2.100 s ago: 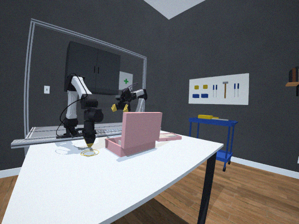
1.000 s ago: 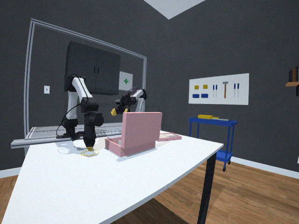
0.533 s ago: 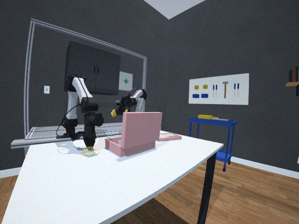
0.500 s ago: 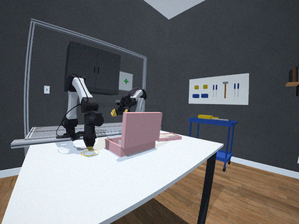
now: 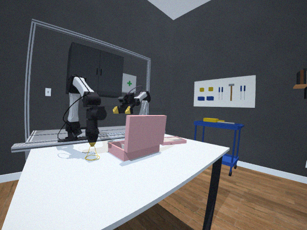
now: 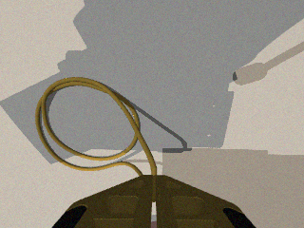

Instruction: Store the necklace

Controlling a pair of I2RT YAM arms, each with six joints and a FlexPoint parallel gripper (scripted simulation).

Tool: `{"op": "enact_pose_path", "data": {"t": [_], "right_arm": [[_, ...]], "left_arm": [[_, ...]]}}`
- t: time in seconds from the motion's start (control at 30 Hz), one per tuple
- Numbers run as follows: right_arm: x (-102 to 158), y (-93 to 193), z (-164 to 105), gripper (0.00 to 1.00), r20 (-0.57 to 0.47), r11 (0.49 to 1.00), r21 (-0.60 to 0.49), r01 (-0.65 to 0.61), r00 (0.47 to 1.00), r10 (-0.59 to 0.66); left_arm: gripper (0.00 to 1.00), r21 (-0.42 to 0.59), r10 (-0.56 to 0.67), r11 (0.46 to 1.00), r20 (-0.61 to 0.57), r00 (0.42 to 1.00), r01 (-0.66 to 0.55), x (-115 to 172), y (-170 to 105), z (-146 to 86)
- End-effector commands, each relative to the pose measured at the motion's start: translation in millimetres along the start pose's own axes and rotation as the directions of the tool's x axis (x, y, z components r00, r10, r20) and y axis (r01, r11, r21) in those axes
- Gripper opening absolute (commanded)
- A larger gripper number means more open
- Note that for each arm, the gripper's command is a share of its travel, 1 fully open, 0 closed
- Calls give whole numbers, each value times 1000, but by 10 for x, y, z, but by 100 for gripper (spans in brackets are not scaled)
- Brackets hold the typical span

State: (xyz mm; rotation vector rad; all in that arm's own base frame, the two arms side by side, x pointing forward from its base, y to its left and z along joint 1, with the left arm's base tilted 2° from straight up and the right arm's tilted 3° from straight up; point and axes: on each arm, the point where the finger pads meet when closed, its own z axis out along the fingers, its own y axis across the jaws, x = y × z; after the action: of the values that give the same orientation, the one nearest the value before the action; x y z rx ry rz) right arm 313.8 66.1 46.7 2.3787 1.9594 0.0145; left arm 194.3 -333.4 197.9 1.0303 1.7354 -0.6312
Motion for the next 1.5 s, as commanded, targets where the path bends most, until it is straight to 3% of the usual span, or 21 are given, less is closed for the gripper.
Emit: {"op": "enact_pose_path", "data": {"t": [0.0, 0.5, 0.9, 1.2, 1.27, 1.37, 1.47], "right_arm": [[33, -28, -365, 0, -14, 1000, -1, -4, 1000, 4], [18, -31, -1115, 0, -15, 1000, -1, -4, 1000, 4], [27, -21, -1327, 0, -2, 1000, 26, -3, 1000, 3], [13, 120, -1538, 0, -6, 981, -186, 54, 998, -56], [13, 120, -1538, 0, -6, 981, -186, 54, 998, -56], [26, 166, -1716, 0, -11, 947, -310, 84, 996, -92], [38, 181, -1972, 0, -14, 879, -462, 119, 990, -141]], "left_arm": [[100, 3, 0, 1000, 82, 997, -1, -375, 25, -48], [100, 2, -8, 1000, 135, 991, 7, -780, 42, -170], [100, 3, -16, 1000, 147, 989, 15, -973, 52, -243], [100, -44, -25, 999, 131, 991, 31, -989, 189, -351], [100, -44, -25, 999, 131, 991, 31, -989, 189, -351], [100, -57, -29, 998, 133, 991, 37, -1015, 239, -407], [100, -73, -34, 996, 136, 990, 44, -1043, 297, -474]]}}
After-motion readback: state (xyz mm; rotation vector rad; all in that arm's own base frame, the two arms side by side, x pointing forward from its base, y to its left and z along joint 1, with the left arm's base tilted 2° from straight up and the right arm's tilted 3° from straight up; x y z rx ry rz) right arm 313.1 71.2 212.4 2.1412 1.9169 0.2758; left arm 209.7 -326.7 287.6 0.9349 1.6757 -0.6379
